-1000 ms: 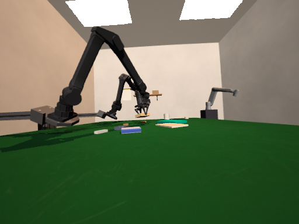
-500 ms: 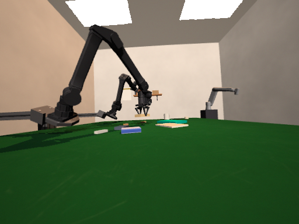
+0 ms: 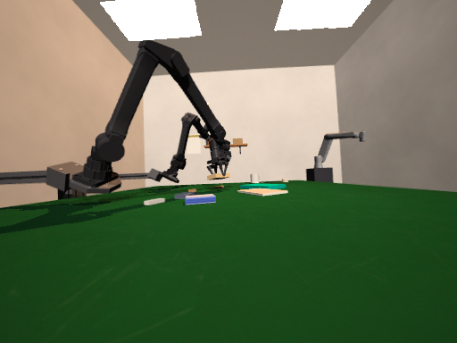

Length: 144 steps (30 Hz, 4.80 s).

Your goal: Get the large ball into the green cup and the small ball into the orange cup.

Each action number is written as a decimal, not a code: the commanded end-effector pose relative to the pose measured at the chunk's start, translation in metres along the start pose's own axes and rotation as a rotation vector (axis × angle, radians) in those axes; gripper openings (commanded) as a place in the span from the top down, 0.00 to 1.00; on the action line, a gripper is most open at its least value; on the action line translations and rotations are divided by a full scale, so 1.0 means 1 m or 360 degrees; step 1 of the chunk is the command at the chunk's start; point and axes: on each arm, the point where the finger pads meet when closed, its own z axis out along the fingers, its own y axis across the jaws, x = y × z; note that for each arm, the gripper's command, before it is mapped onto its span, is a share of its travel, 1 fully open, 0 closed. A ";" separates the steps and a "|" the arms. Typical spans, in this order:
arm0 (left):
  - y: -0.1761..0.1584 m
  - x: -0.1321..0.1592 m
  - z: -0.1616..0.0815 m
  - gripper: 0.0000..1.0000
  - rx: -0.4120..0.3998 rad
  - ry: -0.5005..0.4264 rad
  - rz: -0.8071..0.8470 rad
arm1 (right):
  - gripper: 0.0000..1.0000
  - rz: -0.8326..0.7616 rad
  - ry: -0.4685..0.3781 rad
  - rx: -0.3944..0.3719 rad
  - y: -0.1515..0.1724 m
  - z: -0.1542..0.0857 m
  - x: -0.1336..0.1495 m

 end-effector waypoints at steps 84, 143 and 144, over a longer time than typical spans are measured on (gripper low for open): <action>0.006 -0.010 -0.005 0.00 -0.0019 -0.0055 -0.0006 | 0.30 0.0032 -0.0021 -0.0253 -0.007 -0.011 -0.011; 0.006 -0.010 -0.005 0.00 -0.0019 -0.0055 -0.0006 | 0.30 0.0004 -0.0043 -0.0249 0.003 -0.002 -0.001; 0.006 -0.010 -0.005 0.00 -0.0019 -0.0055 -0.0006 | 0.30 0.0004 -0.0043 -0.0249 0.003 -0.002 -0.001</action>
